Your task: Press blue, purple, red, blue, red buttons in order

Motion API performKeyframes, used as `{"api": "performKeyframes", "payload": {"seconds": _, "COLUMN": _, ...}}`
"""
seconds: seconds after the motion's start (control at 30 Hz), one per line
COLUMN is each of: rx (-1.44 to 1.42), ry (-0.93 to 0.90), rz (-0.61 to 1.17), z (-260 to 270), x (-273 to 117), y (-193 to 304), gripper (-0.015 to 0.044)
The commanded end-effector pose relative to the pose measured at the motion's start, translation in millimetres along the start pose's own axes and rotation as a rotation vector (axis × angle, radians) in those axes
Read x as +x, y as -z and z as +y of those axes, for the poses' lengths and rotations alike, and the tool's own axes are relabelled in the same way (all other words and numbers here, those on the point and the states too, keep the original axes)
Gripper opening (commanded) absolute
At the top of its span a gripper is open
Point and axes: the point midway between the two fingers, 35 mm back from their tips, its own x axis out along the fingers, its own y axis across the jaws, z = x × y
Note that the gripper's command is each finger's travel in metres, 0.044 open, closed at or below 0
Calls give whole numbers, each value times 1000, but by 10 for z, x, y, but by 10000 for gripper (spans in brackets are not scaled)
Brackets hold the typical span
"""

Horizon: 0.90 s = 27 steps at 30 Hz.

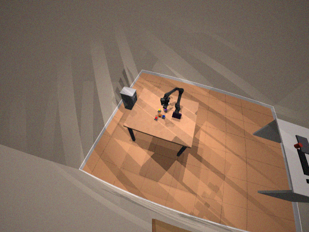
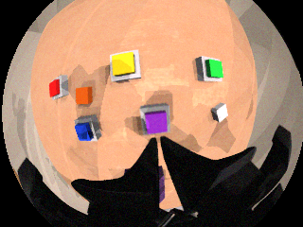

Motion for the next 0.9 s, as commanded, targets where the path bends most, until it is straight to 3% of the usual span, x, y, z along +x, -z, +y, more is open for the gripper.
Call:
{"api": "performKeyframes", "payload": {"seconds": 0.0, "rx": -9, "ry": 19, "rz": 17, "z": -54, "x": 349, "y": 72, "gripper": 20}}
{"api": "performKeyframes", "payload": {"seconds": 0.87, "rx": -9, "ry": 22, "rz": 17, "z": -68, "x": 696, "y": 83, "gripper": 20}}
